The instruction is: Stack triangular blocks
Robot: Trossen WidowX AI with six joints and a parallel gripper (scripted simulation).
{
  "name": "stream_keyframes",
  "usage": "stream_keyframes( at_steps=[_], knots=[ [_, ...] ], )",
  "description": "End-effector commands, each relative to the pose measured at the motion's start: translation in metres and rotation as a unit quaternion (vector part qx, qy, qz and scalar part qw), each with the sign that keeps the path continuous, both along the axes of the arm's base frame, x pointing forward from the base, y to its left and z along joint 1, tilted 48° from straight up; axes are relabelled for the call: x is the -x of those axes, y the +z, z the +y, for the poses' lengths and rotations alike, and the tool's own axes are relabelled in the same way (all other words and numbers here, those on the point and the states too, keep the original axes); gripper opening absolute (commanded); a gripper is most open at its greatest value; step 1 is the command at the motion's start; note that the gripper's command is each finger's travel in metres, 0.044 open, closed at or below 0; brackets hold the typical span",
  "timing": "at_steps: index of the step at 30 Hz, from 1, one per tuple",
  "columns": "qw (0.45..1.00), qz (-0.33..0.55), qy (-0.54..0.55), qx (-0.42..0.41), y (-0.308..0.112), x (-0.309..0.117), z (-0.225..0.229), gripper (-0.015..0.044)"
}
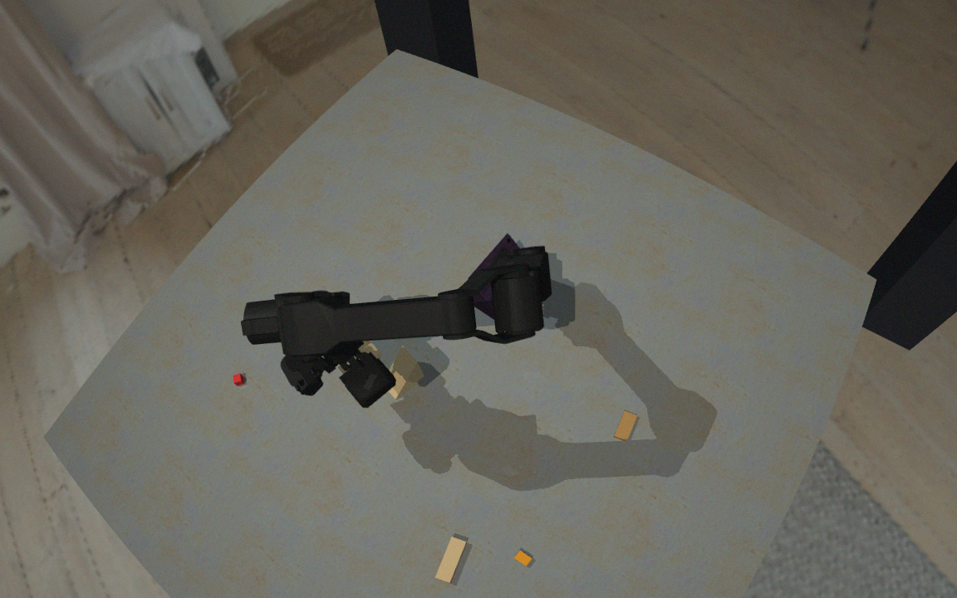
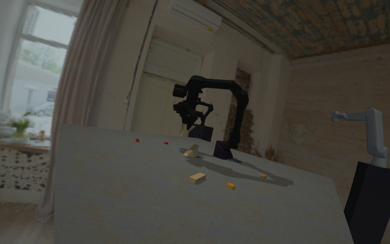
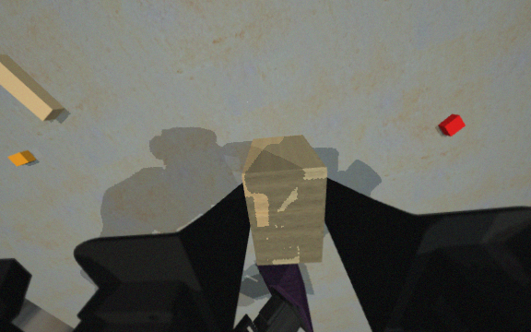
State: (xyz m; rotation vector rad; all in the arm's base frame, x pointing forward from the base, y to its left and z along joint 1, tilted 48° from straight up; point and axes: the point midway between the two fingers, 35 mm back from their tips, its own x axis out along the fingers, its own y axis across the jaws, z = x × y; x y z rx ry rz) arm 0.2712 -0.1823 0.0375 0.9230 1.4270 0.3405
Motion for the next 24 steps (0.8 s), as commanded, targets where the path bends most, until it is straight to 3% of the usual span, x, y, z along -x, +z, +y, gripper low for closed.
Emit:
stream_keyframes(
  at_steps=[1, 24],
  knots=[
    [1.000, -0.002, -0.004, 0.000, -0.006, 0.001, 0.008, 0.0000],
    [1.000, -0.002, -0.004, -0.002, -0.046, 0.017, 0.066, 0.0000]
  ],
)
